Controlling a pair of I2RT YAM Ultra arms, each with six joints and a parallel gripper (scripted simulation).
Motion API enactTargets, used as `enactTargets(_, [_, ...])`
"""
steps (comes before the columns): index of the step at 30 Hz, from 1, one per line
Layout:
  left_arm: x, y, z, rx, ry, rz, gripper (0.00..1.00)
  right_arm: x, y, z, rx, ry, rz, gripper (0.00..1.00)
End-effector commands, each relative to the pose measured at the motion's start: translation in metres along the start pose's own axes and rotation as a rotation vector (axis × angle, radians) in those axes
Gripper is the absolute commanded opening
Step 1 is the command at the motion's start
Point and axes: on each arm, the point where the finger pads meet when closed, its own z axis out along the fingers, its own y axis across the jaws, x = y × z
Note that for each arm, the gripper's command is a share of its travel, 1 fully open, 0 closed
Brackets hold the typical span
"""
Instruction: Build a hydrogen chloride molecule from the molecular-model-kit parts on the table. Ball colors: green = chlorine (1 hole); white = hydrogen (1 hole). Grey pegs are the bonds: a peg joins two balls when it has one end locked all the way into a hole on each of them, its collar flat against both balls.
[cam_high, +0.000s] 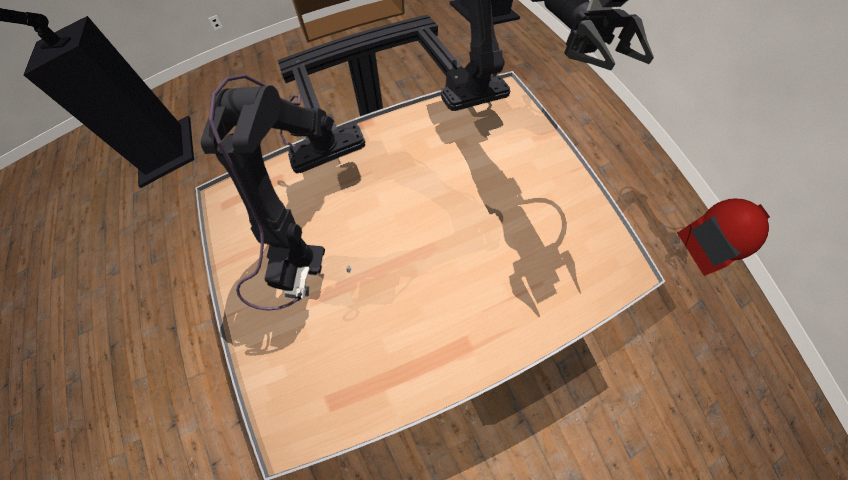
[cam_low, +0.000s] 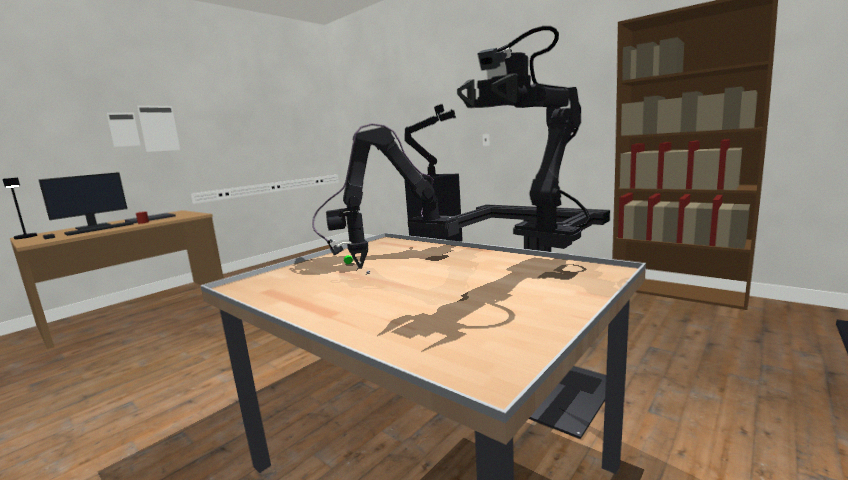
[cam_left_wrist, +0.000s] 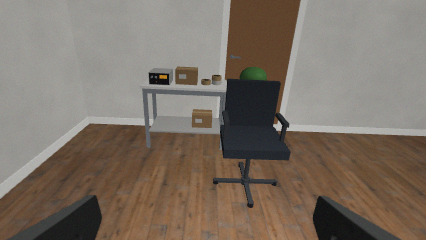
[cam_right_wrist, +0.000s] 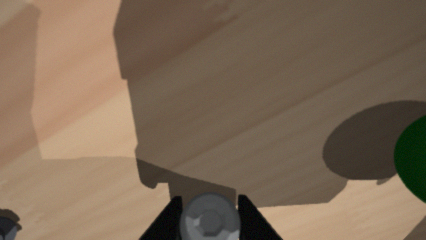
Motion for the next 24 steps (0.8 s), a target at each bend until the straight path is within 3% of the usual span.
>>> enactTargets(1, [-0.034,-0.005,-0.012,0.015,-0.081,0.006,1.00,-0.015,-0.003,-0.004,0.006,-0.023,0.003,0.26])
enactTargets(24, [-0.034,-0.005,-0.012,0.015,-0.081,0.006,1.00,-0.039,-0.002,-0.002,0.006,-0.031,-0.005,0.26])
